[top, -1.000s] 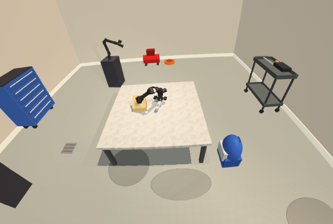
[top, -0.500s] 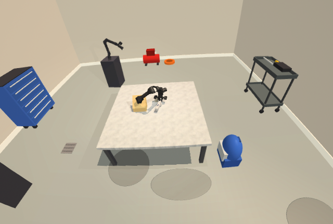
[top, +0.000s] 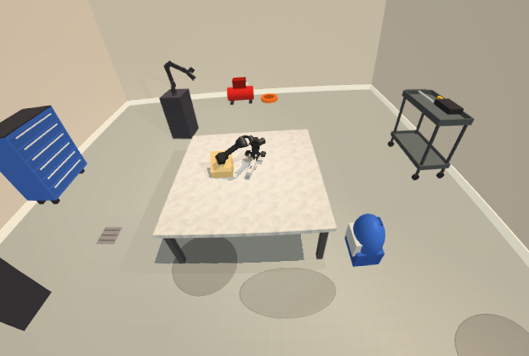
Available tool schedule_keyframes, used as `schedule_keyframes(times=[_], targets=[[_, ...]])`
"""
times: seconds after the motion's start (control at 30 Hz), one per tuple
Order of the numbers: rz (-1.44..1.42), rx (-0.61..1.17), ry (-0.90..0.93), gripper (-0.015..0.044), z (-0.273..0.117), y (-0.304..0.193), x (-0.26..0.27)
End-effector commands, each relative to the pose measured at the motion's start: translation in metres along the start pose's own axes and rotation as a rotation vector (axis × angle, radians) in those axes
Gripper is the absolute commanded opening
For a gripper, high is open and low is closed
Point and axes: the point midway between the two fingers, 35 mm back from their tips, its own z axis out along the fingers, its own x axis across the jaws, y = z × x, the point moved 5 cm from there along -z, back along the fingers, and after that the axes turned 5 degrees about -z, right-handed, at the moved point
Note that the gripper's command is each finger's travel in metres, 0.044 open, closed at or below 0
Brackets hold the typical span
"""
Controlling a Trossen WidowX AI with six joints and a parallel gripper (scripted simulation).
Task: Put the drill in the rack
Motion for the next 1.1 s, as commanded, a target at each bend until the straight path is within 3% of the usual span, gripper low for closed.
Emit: schedule_keyframes(times=[0.0,0.07,0.63,1.07], targets=[[0.001,-0.001,0.004,0.0000,0.001,0.005,0.000],[0.001,-0.002,0.004,0.0000,0.001,0.009,0.000],[0.001,-0.001,0.004,0.0440,0.001,0.000,0.000],[0.001,-0.001,0.004,0.0440,0.002,-0.005,0.000]])
